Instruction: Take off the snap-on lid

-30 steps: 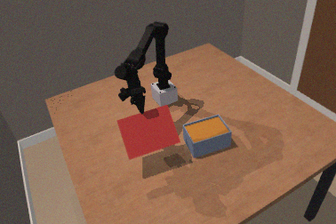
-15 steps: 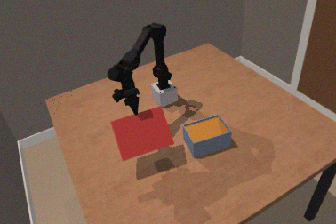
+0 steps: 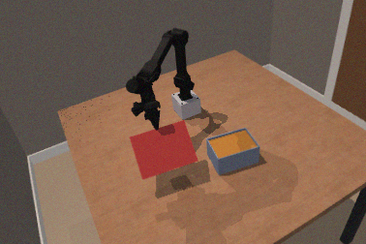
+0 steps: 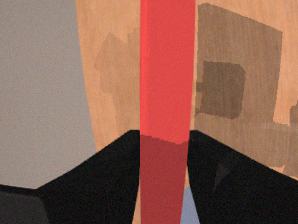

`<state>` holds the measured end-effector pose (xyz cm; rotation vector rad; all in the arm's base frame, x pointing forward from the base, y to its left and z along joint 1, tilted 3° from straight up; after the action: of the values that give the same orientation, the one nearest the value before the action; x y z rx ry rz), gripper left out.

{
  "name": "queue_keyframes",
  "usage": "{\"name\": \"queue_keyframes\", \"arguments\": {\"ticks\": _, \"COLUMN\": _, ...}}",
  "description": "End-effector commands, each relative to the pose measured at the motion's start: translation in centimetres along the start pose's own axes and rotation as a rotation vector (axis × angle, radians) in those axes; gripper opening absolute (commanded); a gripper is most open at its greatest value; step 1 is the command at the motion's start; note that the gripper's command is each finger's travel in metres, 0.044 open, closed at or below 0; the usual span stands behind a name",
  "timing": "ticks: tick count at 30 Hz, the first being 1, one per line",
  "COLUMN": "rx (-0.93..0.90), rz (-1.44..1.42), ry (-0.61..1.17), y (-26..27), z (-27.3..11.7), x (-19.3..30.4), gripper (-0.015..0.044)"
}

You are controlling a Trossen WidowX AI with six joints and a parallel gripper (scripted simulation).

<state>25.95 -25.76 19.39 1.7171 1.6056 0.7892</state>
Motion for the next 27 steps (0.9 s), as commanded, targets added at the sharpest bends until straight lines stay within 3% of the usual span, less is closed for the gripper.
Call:
{"name": "queue_keyframes", "arguments": {"ticks": 1, "rx": -0.007, "rz": -0.003, "ry": 0.002, "y": -0.2, "z": 0.3, "x": 0.1, "gripper": 0.0000}}
{"name": "queue_keyframes", "arguments": {"ticks": 27, "rx": -0.007, "rz": -0.003, "ry": 0.002, "y": -1.8, "z": 1.6, "x": 0.1, "gripper": 0.0000}}
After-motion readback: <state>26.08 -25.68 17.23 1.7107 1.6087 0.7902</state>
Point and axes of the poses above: the point midway between the two fingers, 35 mm back from their tips, its own z axis out along the fingers, its own y axis across the jaws, x = y × z, the point moved 6 cm from there along -z, back along the fingers, and after that the axes turned 2 degrees about -z, right-handed, at the moved point
